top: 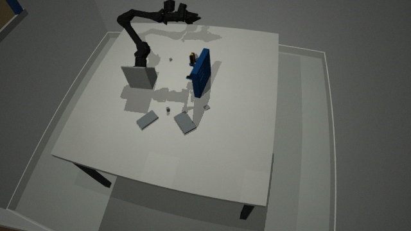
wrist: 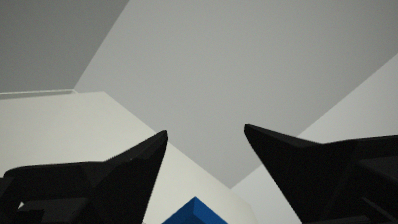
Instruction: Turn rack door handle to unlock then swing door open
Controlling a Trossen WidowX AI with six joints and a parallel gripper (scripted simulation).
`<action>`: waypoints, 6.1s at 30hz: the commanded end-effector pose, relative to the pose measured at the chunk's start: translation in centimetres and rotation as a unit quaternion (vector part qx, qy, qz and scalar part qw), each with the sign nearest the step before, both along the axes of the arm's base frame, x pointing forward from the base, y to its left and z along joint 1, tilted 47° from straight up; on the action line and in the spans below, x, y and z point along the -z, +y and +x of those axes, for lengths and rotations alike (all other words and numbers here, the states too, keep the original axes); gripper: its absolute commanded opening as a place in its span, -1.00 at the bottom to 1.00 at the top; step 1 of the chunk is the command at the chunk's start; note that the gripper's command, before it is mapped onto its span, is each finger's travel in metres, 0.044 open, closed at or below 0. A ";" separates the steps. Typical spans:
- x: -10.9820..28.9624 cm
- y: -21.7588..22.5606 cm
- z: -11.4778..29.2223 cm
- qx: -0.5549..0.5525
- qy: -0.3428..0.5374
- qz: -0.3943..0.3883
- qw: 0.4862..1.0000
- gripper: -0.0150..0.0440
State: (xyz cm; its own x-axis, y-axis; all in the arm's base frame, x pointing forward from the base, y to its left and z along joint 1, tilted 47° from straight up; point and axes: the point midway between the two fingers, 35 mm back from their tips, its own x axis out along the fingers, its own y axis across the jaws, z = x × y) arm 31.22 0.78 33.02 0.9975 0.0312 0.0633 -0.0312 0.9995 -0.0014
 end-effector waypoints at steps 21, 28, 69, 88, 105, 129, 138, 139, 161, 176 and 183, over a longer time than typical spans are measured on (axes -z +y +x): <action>8.9 -1.2 4.5 -0.056 0.281 -0.025 0.958 0.51; 12.0 -2.1 4.9 -0.074 0.367 -0.007 0.927 0.51; 19.1 -3.6 1.3 -0.237 0.689 0.290 0.621 0.51; 20.4 -2.3 1.4 -0.238 0.691 0.296 0.616 0.51; 22.3 -0.3 1.4 -0.238 0.690 0.296 0.616 0.51; 23.8 1.5 1.2 -0.239 0.690 0.297 0.615 -0.13; 23.8 1.5 1.2 -0.239 0.690 0.297 0.615 -0.34; 23.8 1.5 1.2 -0.239 0.690 0.297 0.615 -0.36; 23.9 1.5 1.2 -0.460 0.552 0.033 0.695 -0.41; 23.9 1.5 1.2 -0.612 0.341 -0.226 0.677 -0.41; 23.9 1.5 1.2 -0.655 0.225 -0.339 0.637 -0.41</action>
State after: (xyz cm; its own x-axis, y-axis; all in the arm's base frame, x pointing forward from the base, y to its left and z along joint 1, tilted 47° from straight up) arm 32.40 2.14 9.16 -0.0004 0.7225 -0.6914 -0.9998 0.0142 0.0154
